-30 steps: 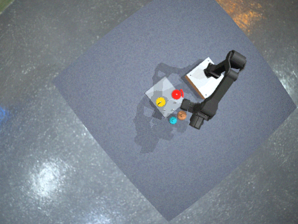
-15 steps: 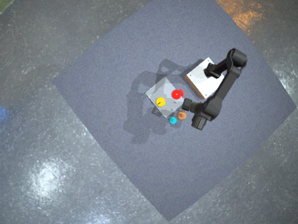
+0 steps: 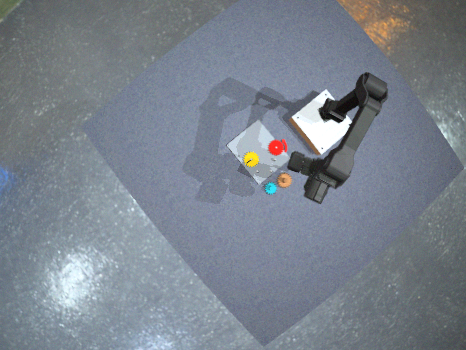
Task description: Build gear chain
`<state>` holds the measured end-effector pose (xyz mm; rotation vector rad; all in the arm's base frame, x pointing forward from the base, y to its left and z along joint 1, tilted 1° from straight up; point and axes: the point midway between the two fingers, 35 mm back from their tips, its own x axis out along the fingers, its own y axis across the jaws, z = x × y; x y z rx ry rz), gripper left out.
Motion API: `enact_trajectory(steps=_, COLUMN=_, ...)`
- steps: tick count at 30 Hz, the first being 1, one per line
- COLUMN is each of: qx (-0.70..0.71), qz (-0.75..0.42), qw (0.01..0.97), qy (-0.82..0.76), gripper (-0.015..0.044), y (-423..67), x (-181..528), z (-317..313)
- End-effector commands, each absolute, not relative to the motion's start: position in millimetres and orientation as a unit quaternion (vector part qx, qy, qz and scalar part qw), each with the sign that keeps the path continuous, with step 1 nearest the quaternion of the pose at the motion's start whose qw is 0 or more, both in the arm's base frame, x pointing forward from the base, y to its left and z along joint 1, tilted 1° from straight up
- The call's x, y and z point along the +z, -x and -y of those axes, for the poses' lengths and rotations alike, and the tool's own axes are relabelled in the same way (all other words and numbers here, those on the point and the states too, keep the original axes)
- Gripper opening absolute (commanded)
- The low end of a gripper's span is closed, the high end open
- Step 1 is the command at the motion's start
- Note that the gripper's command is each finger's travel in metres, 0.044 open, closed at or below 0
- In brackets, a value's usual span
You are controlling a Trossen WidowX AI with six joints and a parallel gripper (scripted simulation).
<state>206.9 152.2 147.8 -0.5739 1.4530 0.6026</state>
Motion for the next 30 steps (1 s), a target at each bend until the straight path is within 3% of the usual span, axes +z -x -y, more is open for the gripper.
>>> enact_trajectory(steps=1, qx=0.267, qz=-0.644, qw=0.671, qy=0.252, gripper=0.0000, y=-206.1, x=153.3, z=-152.0)
enact_trajectory(steps=30, qx=0.266, qz=-0.643, qw=0.673, qy=0.251, gripper=0.0000, y=-251.1, x=109.3, z=-114.6)
